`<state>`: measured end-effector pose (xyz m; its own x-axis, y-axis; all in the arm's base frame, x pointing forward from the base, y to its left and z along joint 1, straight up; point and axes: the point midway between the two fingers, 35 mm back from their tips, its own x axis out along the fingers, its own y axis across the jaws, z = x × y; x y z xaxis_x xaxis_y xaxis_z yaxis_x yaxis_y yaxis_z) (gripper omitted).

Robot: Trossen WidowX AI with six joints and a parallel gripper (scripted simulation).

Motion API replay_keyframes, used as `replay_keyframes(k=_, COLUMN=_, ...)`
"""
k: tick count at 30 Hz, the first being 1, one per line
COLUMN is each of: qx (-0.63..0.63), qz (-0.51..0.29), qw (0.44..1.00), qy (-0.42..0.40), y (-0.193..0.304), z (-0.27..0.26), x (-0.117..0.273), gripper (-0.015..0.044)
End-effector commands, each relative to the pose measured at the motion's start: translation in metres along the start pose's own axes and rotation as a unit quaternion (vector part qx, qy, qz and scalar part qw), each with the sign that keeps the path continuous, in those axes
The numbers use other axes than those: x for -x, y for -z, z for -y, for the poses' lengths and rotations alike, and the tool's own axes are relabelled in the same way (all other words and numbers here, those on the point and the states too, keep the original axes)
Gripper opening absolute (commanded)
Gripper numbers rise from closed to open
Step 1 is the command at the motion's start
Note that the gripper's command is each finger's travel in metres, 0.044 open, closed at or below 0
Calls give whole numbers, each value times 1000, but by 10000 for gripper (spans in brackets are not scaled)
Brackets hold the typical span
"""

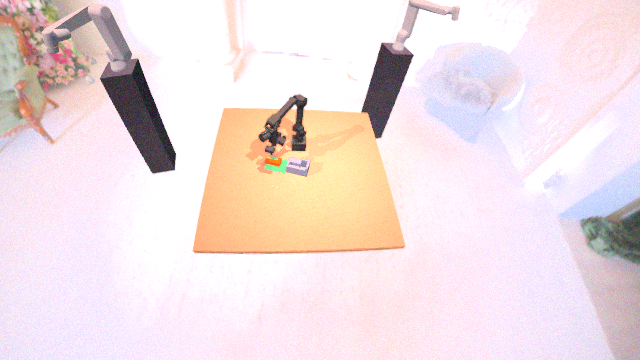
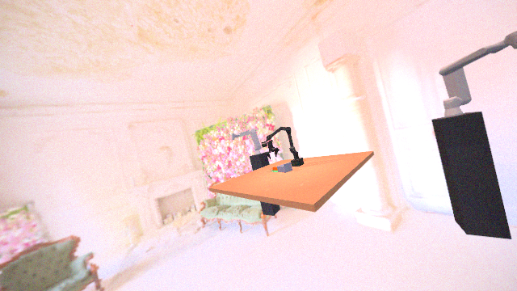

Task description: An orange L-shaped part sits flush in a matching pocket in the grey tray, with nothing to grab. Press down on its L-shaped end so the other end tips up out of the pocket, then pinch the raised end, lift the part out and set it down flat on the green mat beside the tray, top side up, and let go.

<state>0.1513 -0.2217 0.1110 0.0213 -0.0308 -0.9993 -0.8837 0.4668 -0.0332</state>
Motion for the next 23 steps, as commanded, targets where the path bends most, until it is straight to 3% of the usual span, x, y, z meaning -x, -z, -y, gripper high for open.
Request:
replay_keyframes(k=1, qx=2, qz=2, qw=1000, qy=-1, y=-2, z=-3, x=17, gripper=400)
replay_keyframes(k=23, qx=0, qz=-4, qw=1000, qy=7, y=0, z=0, x=12, gripper=400)
